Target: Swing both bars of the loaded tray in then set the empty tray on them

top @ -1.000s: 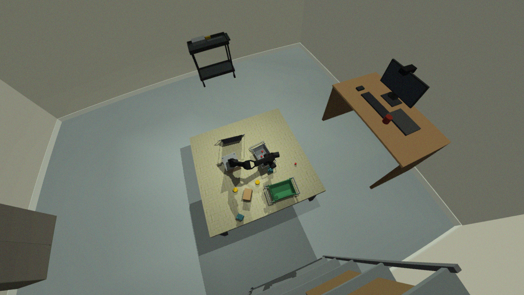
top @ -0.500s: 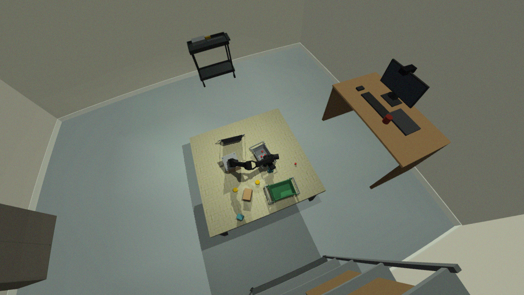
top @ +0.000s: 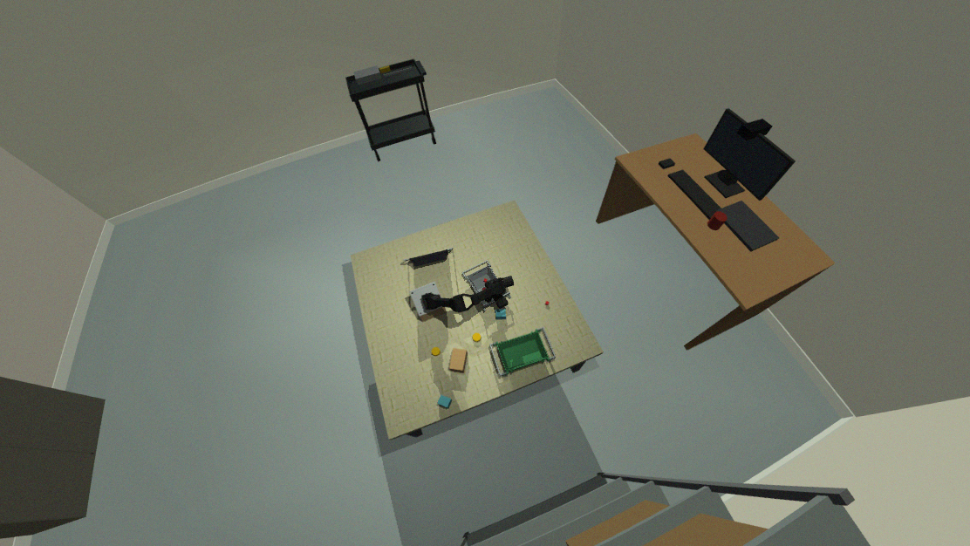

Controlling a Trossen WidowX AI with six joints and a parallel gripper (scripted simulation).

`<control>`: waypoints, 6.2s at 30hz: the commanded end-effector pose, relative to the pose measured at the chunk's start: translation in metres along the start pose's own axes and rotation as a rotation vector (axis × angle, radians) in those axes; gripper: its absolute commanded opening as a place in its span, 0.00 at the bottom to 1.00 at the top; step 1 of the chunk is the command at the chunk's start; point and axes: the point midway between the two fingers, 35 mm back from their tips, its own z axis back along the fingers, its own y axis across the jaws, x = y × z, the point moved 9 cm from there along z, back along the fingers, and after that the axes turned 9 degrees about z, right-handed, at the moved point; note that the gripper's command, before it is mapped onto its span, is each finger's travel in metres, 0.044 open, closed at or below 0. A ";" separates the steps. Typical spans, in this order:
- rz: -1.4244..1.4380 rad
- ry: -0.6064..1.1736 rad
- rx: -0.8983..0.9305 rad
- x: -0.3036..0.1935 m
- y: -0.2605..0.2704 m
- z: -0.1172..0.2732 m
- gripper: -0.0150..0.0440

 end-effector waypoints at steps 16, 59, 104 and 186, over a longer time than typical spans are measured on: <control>0.010 -0.007 -0.013 -0.005 -0.035 0.010 0.39; 0.559 0.000 -0.039 -0.020 -0.077 0.025 0.39; 3.150 0.046 -0.003 -0.041 -0.285 0.024 0.39; 3.162 0.029 -0.013 -0.030 -0.218 0.018 0.25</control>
